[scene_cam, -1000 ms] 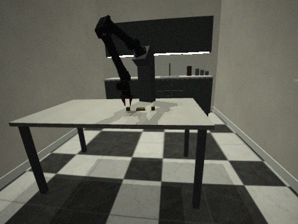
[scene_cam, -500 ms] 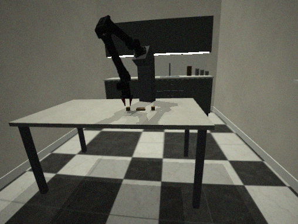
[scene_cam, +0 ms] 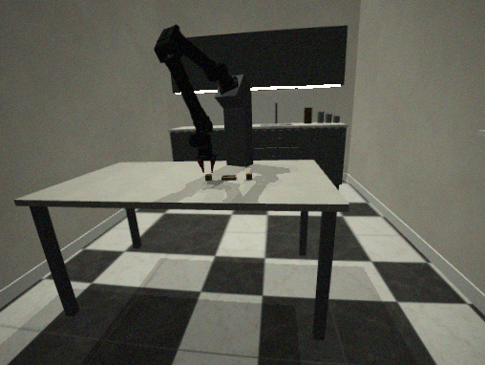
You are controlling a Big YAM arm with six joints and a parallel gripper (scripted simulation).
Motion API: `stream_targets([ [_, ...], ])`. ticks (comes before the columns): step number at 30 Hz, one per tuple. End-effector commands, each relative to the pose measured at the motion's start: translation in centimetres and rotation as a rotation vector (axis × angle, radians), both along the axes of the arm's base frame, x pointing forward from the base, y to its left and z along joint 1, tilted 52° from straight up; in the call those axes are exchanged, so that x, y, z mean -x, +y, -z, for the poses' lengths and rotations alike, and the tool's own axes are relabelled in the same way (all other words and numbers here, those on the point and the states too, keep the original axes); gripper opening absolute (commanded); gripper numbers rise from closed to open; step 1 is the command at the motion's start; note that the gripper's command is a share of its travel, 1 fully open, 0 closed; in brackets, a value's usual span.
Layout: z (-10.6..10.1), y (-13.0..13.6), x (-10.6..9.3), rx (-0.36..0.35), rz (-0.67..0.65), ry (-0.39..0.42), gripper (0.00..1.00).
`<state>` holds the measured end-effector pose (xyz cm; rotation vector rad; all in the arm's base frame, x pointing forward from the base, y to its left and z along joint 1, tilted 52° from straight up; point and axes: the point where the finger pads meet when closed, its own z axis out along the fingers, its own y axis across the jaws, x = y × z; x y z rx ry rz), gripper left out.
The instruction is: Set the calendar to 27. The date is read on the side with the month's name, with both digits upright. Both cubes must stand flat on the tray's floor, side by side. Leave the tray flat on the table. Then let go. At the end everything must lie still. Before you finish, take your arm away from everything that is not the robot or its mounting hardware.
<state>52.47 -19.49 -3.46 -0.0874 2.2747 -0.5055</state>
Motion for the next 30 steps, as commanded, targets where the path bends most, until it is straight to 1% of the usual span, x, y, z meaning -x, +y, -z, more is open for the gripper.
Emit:
stream_targets([
  [1,1.43,0.03,1.26,-0.004,-0.003,0.028,0.46],
  [8,1.72,0.16,1.68,-0.006,-0.003,0.033,0.46],
  [11,1.58,0.06,1.40,-0.005,-0.003,0.030,0.46],
  [30,1.69,0.11,1.58,-0.005,-0.003,0.032,0.46],
])
